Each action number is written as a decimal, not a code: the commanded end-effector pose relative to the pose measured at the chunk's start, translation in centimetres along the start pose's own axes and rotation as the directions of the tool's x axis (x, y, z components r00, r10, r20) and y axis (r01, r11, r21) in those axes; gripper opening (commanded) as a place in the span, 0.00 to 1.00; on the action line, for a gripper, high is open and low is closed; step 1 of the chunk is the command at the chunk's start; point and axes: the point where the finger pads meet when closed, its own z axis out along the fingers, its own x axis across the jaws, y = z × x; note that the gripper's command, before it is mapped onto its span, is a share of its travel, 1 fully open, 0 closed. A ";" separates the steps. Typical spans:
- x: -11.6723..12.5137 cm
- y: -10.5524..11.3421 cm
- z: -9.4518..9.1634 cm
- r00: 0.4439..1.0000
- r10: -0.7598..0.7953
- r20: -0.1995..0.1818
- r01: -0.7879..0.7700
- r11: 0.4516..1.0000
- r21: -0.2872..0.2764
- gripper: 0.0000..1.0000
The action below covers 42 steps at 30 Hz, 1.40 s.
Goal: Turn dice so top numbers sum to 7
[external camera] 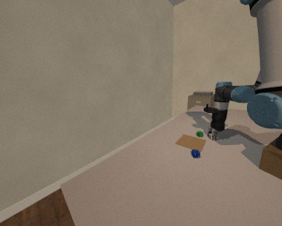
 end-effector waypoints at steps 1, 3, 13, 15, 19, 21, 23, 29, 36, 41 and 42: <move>0.1 0.0 0.1 1.000 0.000 -0.002 0.000 1.000 0.000 0.87; 0.1 0.0 0.1 1.000 0.000 -0.002 0.000 1.000 0.000 0.87; 0.1 0.0 0.1 1.000 0.000 -0.002 0.000 1.000 0.000 0.87; 0.1 0.0 0.1 1.000 0.000 -0.002 0.000 1.000 0.000 0.87; 0.1 0.0 0.1 1.000 0.000 -0.002 0.000 1.000 0.000 0.87; 0.1 0.0 0.1 1.000 0.000 -0.002 0.000 1.000 0.000 0.87; 0.1 0.0 0.1 1.000 0.000 -0.002 0.000 1.000 0.000 0.87; 0.1 0.0 0.1 1.000 0.000 -0.002 0.000 1.000 0.000 0.87; 0.1 0.0 0.1 1.000 0.000 -0.002 0.000 1.000 0.000 0.57; 0.1 0.0 0.1 1.000 0.000 -0.002 0.000 1.000 0.000 0.57; 0.1 0.0 0.1 1.000 0.000 -0.002 0.000 1.000 0.000 0.57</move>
